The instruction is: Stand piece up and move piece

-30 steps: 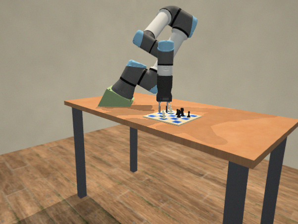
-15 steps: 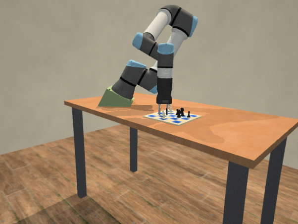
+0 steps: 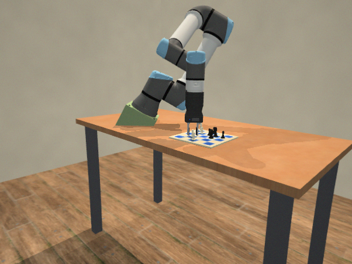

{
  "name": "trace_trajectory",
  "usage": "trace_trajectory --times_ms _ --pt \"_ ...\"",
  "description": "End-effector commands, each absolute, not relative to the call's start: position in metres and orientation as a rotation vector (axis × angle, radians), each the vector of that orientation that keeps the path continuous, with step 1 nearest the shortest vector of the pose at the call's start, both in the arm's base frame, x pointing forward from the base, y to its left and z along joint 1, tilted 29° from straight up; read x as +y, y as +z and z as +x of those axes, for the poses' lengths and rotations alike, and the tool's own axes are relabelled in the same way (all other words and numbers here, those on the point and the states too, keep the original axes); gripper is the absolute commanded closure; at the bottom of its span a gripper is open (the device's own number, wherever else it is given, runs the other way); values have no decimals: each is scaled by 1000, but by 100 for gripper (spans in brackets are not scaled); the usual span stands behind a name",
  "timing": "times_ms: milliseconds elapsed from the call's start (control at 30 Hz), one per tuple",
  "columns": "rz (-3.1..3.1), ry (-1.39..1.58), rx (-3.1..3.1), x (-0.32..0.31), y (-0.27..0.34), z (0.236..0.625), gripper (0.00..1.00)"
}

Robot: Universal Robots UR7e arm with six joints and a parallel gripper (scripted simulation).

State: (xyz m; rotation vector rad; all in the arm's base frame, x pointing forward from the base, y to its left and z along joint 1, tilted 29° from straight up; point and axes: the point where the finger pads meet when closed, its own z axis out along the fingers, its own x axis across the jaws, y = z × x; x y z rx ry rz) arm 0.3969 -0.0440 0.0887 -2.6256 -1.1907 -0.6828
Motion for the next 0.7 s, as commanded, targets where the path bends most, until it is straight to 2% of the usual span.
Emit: trace_trajectory --times_ms 0,367,400,667 --pt "-2626 -684 -1191 -44 89 397 32" --pt "-2626 -684 -1191 -44 89 397 32" --pt "-2626 -684 -1191 -44 89 397 100" --pt "-2626 -684 -1191 -44 89 397 100"
